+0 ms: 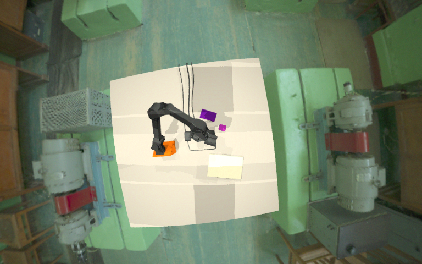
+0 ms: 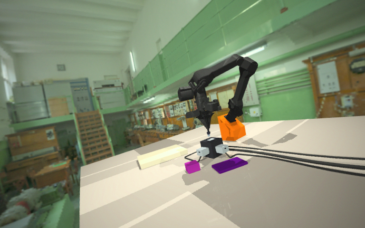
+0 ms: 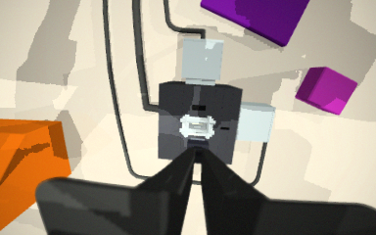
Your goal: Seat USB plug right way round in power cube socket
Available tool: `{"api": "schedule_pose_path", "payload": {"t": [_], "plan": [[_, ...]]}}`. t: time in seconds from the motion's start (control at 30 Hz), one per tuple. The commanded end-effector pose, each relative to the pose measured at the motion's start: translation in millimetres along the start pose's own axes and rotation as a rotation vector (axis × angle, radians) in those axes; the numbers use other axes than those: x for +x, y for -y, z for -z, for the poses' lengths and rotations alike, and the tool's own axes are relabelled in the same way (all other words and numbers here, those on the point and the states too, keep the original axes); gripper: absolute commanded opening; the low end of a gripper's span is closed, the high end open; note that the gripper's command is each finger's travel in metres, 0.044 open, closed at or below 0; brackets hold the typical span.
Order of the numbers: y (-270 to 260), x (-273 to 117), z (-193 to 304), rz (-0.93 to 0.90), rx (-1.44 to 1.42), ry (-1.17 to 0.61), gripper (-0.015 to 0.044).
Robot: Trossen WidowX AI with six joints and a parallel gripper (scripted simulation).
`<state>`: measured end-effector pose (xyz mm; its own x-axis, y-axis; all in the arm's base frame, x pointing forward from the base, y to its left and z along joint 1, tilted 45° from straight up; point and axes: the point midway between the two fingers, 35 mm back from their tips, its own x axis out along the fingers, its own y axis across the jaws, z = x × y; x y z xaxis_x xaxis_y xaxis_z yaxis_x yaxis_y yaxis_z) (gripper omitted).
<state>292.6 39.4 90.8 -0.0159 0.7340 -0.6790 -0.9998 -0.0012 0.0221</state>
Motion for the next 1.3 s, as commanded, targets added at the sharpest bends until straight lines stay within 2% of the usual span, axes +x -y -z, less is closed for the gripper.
{"api": "schedule_pose_path", "payload": {"t": [0.0, 1.27], "plan": [[0.0, 0.8, -0.5, 0.001, -0.004, 0.006, 0.0000], [-0.4, 5.4, -2.7, 0.000, -0.009, 0.038, 0.0000]]}}
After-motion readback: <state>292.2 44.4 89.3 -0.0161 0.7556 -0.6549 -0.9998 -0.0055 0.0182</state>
